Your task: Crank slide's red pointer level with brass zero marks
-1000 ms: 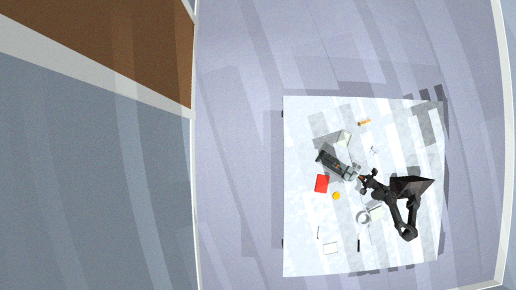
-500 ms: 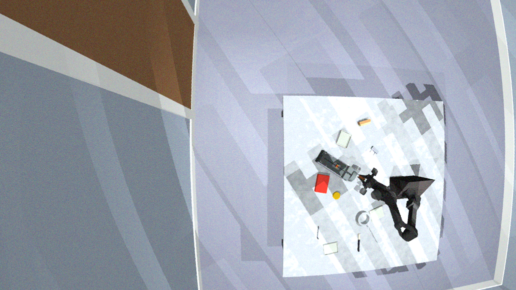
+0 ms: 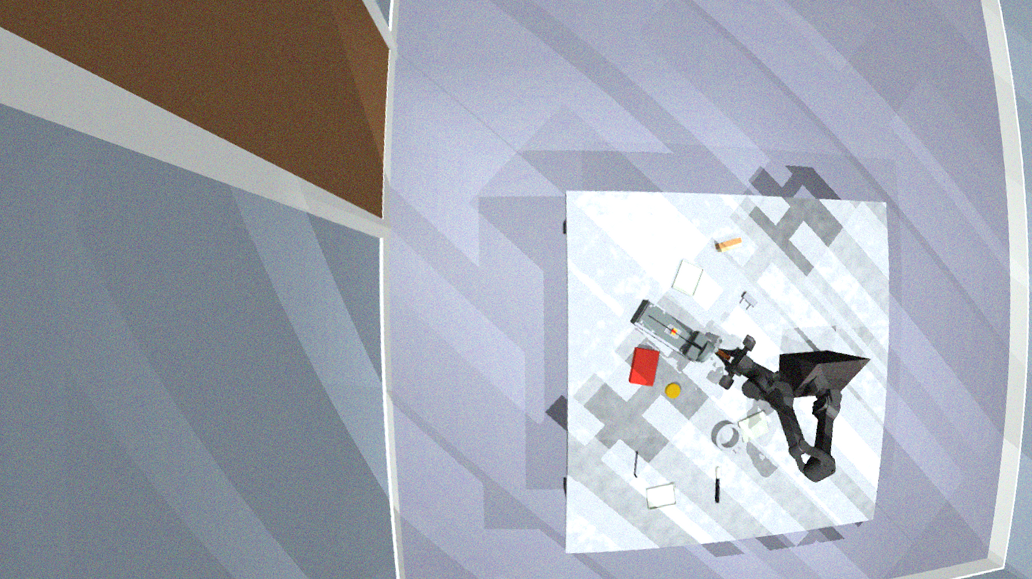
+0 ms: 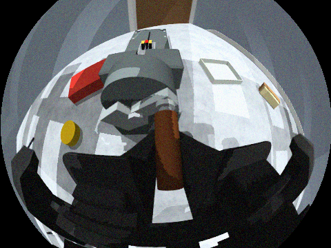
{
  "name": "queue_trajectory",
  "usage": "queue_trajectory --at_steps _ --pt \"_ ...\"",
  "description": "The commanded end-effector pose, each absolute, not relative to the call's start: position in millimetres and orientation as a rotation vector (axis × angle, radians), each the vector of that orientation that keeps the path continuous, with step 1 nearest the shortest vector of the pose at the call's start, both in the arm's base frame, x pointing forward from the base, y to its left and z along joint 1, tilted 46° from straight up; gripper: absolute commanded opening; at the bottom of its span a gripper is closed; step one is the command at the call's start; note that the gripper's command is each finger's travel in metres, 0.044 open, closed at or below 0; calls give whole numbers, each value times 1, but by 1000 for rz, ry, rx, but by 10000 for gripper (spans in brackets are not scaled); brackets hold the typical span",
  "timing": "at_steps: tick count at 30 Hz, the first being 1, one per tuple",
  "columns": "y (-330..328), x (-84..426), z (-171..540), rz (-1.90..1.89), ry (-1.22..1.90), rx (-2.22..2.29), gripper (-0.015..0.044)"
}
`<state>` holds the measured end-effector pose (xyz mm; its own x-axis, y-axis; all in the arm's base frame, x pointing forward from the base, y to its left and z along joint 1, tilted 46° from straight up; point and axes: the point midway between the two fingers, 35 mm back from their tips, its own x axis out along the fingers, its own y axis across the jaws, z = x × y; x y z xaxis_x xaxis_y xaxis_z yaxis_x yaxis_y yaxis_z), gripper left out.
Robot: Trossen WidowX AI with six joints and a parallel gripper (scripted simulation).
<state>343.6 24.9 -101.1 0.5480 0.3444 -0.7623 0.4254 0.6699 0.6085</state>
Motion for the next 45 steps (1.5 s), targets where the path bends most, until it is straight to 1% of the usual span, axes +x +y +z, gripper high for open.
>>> queue_trajectory --at_steps 1,17,34,45 --pt "25 343 -102 -60 1028 878 0" --pt "25 344 -101 -56 1026 875 0" --pt "25 344 -101 -56 1026 875 440" --pt "-6 350 -71 -57 1025 873 440"
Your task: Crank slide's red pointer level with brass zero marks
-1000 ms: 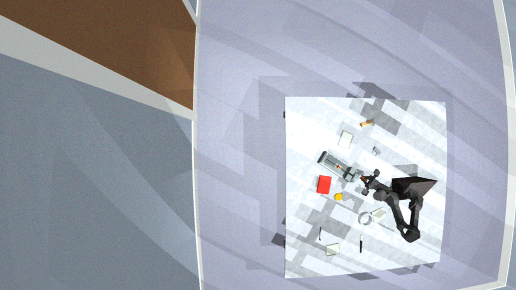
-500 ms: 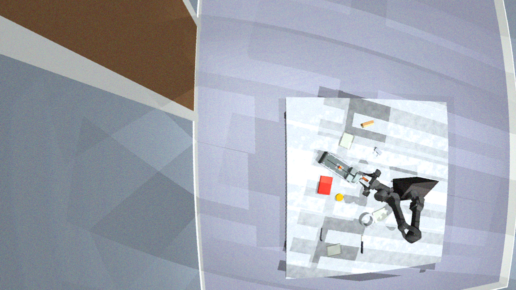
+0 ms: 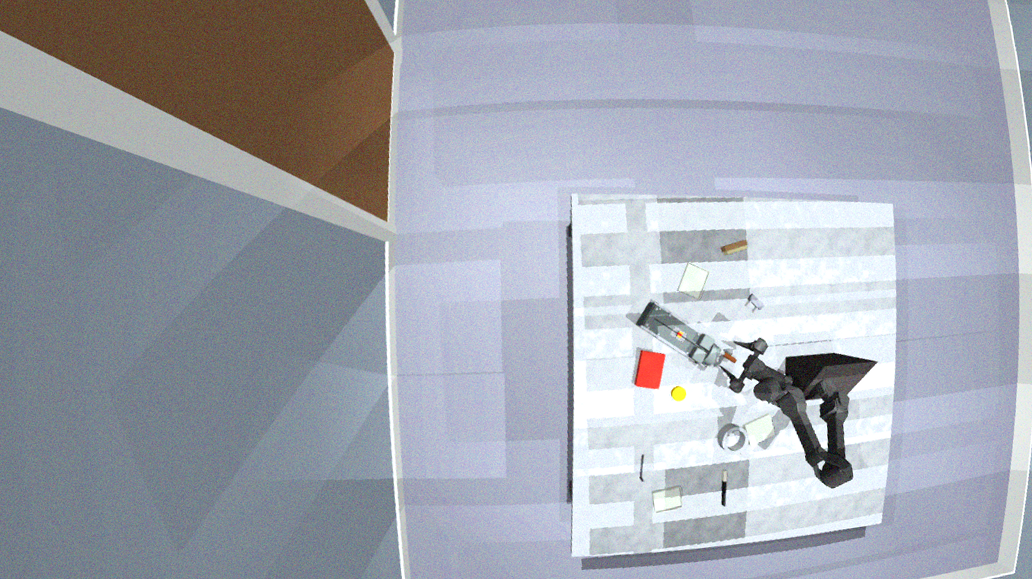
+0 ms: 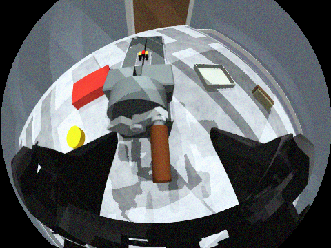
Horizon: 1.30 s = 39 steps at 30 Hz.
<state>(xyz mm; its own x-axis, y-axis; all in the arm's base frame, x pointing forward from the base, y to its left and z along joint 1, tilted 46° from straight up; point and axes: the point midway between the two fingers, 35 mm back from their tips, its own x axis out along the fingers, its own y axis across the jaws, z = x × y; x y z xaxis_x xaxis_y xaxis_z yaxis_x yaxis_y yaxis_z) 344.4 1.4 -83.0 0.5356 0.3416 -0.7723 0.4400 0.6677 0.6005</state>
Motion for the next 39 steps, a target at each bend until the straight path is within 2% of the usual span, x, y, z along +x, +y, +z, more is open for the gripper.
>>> queue_trajectory --at_steps 1,16,39 --pt "-9 350 -68 -57 1025 873 440" --pt "-60 360 -24 -63 1028 875 440" --pt "-80 469 -53 199 948 839 440"
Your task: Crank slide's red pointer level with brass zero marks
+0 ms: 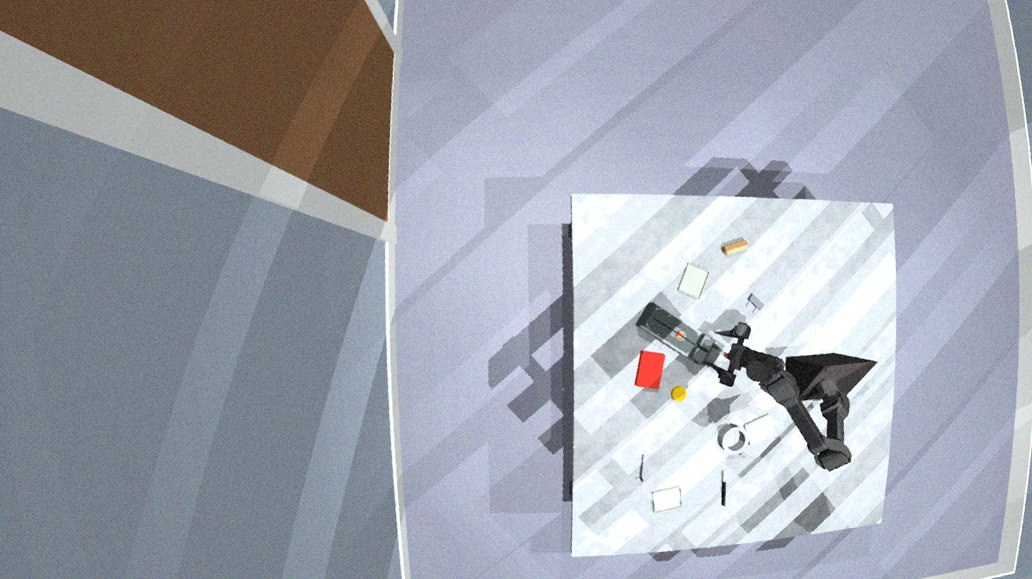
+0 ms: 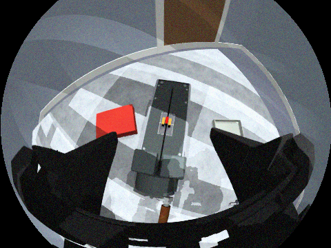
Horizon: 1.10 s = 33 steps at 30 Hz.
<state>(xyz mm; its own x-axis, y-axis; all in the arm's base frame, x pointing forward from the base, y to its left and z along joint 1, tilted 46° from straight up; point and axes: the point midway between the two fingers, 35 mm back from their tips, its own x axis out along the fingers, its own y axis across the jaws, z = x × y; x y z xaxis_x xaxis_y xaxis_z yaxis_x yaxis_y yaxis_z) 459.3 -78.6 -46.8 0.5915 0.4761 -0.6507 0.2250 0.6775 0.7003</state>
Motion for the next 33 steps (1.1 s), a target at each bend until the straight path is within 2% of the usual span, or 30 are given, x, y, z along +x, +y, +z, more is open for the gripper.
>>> queue_trajectory --at_steps 1,7,15,33 --pt "-81 473 -55 210 944 837 440" --pt "-82 486 -64 247 929 830 440" --pt "-40 479 -105 250 929 833 440" --pt "-39 479 -106 250 928 833 440"
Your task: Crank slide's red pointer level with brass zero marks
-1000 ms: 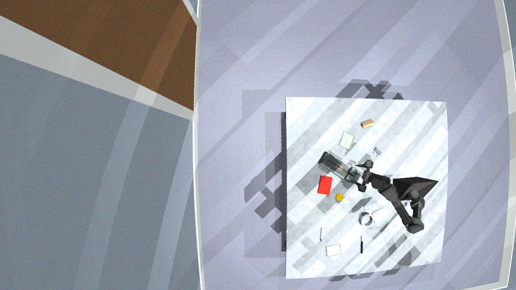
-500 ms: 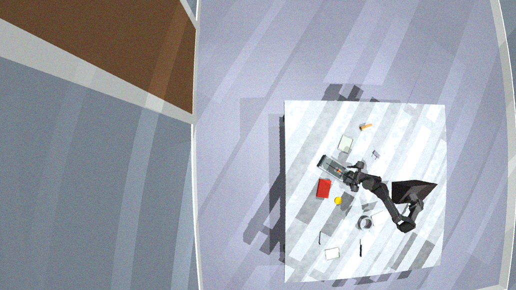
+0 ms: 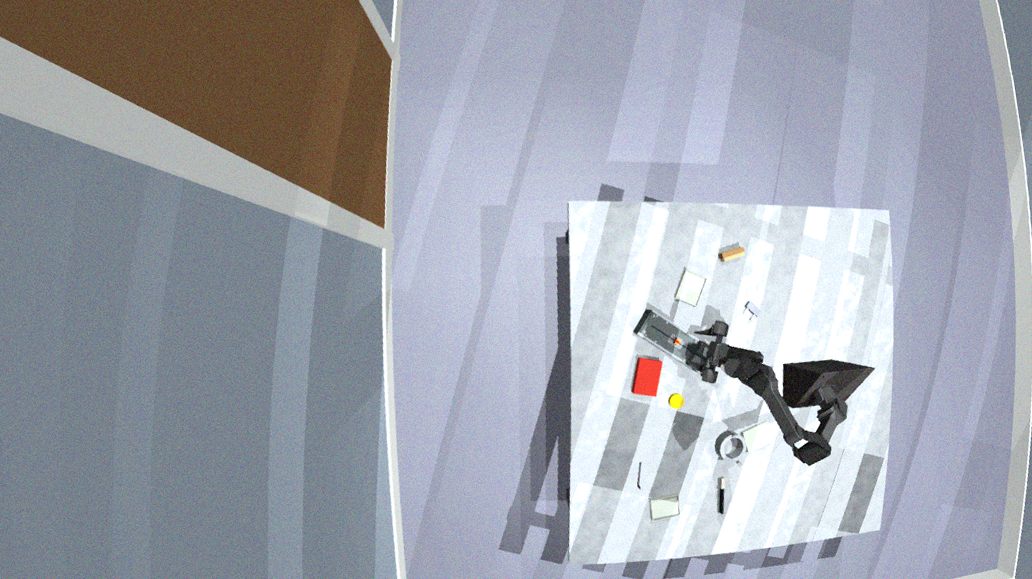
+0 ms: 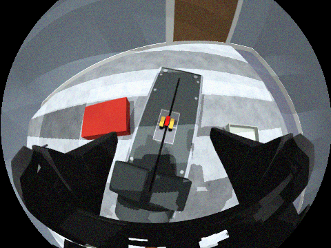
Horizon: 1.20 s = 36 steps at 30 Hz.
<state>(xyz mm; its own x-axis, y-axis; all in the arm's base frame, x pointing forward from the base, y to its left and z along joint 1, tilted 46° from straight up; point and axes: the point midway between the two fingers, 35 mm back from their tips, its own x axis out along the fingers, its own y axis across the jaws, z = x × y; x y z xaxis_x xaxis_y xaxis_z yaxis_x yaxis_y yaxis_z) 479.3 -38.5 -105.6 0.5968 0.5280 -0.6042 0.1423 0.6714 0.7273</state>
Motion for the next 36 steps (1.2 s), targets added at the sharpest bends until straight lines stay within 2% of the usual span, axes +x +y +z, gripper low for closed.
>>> queue_trajectory --at_steps 1,13,36 --pt "-39 479 -106 250 928 833 440" --pt "-82 484 -61 248 930 828 440" --pt "-62 381 -23 -11 1014 867 440"
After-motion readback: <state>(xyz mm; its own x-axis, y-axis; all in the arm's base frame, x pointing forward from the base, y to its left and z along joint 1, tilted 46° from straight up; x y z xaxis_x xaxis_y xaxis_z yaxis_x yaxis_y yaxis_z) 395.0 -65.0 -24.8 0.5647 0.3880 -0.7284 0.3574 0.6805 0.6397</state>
